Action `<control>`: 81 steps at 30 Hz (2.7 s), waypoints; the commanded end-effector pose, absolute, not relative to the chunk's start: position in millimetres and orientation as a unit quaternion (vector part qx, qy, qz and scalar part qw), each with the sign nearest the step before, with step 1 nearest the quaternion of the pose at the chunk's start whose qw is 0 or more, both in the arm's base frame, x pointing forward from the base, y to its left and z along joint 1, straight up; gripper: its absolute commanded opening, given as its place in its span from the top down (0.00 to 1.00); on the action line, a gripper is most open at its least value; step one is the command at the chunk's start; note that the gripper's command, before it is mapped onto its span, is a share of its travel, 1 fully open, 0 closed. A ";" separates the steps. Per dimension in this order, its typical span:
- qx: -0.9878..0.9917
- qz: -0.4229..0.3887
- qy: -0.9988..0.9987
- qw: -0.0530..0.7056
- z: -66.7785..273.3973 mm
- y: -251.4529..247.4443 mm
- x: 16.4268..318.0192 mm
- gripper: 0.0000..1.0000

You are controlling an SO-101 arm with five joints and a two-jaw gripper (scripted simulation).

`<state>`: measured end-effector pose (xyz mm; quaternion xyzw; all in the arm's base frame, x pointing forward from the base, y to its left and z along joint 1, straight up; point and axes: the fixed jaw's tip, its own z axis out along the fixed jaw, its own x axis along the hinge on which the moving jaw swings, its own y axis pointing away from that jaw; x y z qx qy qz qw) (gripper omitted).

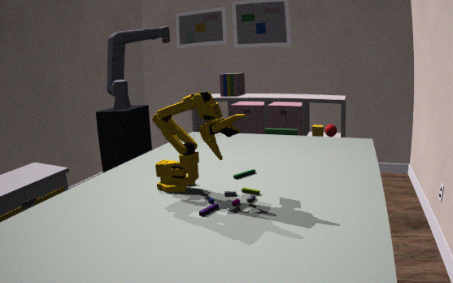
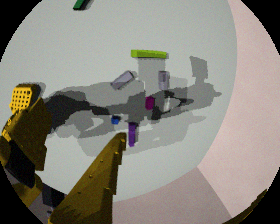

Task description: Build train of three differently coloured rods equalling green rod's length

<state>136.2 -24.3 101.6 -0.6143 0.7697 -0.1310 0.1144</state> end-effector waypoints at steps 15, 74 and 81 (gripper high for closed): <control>-0.452 -0.131 0.879 0.075 102.7 -80.5 124.2 0.00; -0.439 -0.135 0.885 0.075 104.0 -84.9 123.2 0.00; -0.439 -0.135 0.885 0.075 104.0 -84.9 123.2 0.00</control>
